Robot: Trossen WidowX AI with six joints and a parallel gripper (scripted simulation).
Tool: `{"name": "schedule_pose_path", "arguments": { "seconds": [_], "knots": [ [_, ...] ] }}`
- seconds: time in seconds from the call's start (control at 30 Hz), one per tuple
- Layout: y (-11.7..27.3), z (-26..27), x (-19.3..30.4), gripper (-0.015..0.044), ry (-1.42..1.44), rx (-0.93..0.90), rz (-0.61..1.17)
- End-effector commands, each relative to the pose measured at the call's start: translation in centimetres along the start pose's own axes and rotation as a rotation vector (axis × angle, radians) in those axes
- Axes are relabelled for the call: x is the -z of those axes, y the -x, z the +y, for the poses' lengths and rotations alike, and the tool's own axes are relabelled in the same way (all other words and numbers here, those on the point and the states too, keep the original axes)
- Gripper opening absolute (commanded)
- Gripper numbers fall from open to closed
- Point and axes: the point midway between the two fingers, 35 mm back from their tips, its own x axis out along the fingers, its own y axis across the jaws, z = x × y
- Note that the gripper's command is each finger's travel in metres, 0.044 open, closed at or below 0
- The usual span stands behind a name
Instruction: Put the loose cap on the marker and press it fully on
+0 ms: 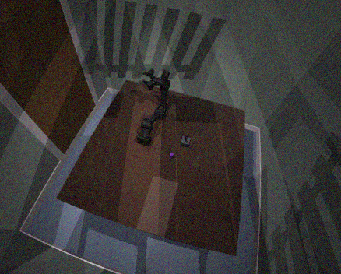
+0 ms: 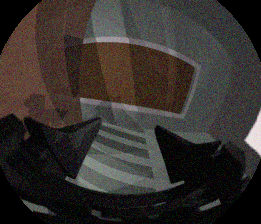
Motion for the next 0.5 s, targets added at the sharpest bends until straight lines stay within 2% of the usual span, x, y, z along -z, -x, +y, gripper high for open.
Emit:
{"name": "schedule_pose_path", "arguments": {
  "seconds": [0.0, 0.17, 0.47],
  "knots": [
    [0.0, -0.1, -0.1, 0.0374, -0.006, 0.002, -0.002],
    [-0.2, -4.9, -4.3, 0.0243, -0.071, 0.125, -0.128],
    [3.4, -14.1, -16.4, 0.0242, -0.1, 0.318, -0.556]
  ]
}}
